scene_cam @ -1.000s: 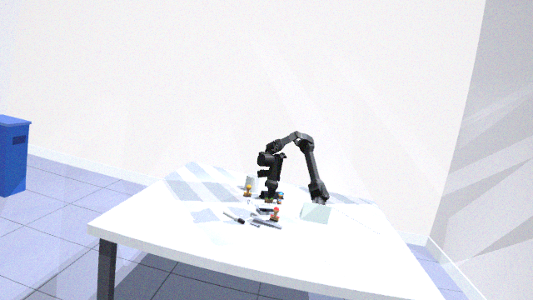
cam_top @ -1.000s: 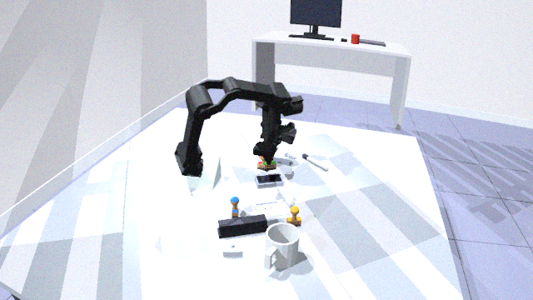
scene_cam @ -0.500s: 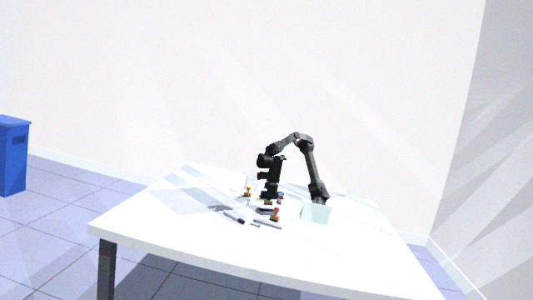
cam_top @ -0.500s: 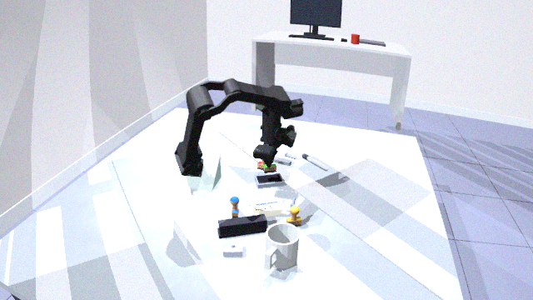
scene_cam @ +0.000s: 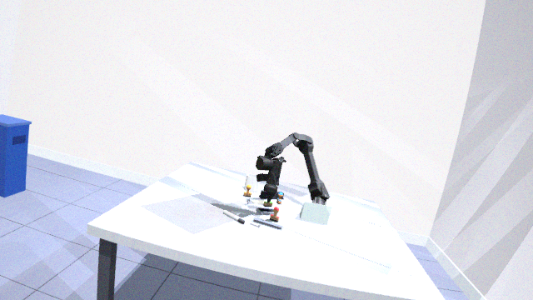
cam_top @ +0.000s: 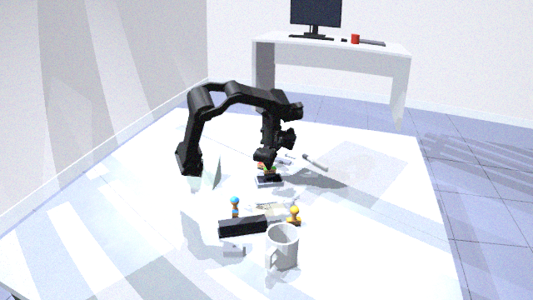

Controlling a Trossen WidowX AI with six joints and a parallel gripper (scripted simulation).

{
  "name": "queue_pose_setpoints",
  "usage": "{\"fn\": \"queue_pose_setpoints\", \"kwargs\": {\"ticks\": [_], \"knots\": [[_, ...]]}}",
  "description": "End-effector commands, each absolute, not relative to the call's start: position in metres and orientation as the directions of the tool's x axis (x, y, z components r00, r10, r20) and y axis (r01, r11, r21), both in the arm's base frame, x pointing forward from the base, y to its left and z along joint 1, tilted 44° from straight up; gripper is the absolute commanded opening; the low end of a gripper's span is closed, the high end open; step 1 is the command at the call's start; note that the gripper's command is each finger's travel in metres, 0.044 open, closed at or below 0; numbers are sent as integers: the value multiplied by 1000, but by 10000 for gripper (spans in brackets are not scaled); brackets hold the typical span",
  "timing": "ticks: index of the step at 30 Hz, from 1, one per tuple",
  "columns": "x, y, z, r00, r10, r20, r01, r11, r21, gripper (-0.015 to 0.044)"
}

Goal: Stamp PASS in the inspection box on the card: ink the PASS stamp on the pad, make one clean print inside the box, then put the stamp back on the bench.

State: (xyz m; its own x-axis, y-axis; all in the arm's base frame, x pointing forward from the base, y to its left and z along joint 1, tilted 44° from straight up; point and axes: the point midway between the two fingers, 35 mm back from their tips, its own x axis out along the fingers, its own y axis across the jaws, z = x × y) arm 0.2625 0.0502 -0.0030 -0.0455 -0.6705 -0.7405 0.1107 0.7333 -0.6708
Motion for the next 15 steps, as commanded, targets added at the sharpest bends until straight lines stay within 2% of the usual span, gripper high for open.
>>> {"fn": "queue_pose_setpoints", "kwargs": {"ticks": [1,15], "knots": [[262,47,-6,-45,-674,-737,104,731,-675,0],[261,41,-12,-45,-674,-737,103,731,-675,0]]}}
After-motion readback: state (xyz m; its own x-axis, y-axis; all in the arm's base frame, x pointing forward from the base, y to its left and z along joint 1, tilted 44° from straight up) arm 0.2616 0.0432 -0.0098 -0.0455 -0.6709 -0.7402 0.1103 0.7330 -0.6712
